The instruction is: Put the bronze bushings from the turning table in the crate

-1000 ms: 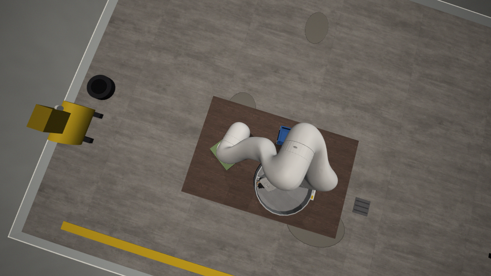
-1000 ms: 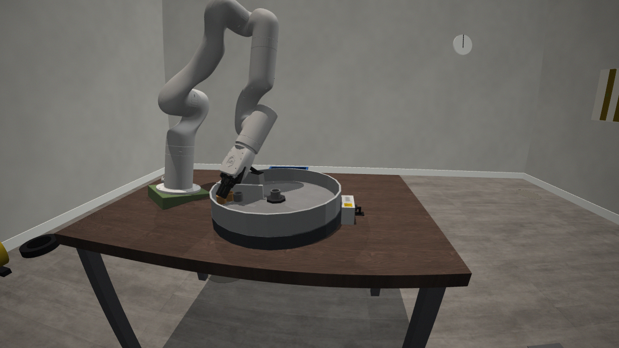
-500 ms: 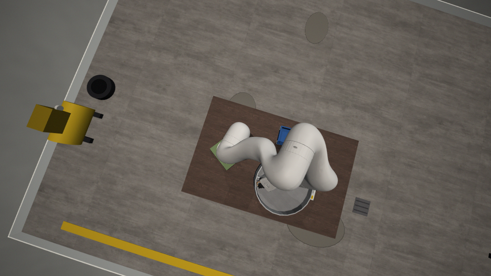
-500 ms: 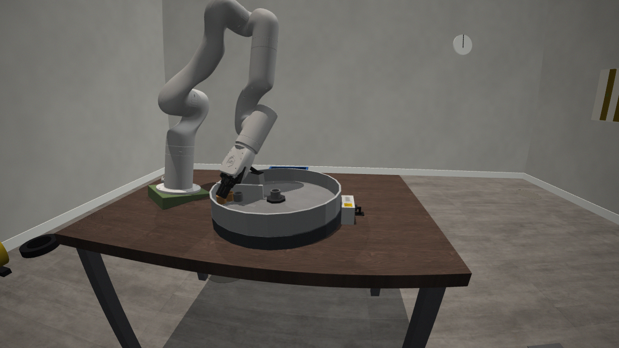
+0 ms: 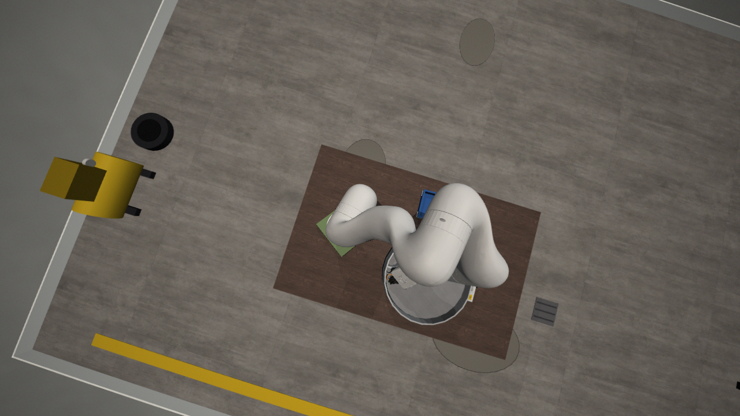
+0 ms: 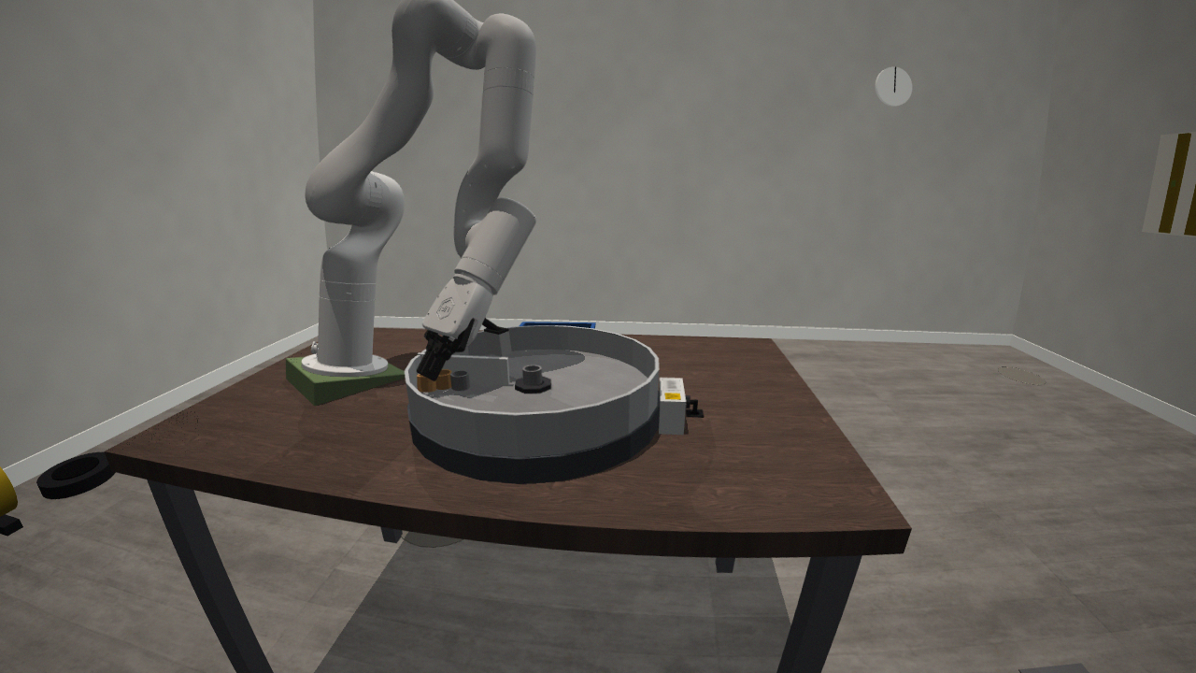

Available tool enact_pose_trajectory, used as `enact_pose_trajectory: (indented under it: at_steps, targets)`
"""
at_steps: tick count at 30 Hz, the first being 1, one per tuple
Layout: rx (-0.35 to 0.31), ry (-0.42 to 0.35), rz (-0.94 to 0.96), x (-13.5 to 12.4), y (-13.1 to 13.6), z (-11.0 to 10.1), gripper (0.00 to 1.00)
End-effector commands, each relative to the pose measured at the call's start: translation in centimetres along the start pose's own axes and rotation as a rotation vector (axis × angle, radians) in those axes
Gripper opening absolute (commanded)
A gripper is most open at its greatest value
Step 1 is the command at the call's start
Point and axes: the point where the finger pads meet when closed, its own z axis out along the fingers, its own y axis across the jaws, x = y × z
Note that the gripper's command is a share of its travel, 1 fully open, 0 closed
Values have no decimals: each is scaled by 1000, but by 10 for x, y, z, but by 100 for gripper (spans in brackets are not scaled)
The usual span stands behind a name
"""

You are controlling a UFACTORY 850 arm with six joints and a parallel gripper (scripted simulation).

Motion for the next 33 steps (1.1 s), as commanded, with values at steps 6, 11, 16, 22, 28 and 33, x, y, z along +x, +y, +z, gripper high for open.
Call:
enact_pose_trajectory:
  at_steps: [6, 11, 16, 22, 28, 33]
  targets:
    - [-1, 0, 1, -23, 1, -27, 0]
    - [-1, 0, 1, -37, 1, -45, 0]
    - [-1, 0, 1, -44, 1, -52, 0]
    - [-1, 0, 1, -48, 1, -58, 0]
    - [-1, 0, 1, -48, 1, -58, 0]
    - [-1, 0, 1, -48, 1, -58, 0]
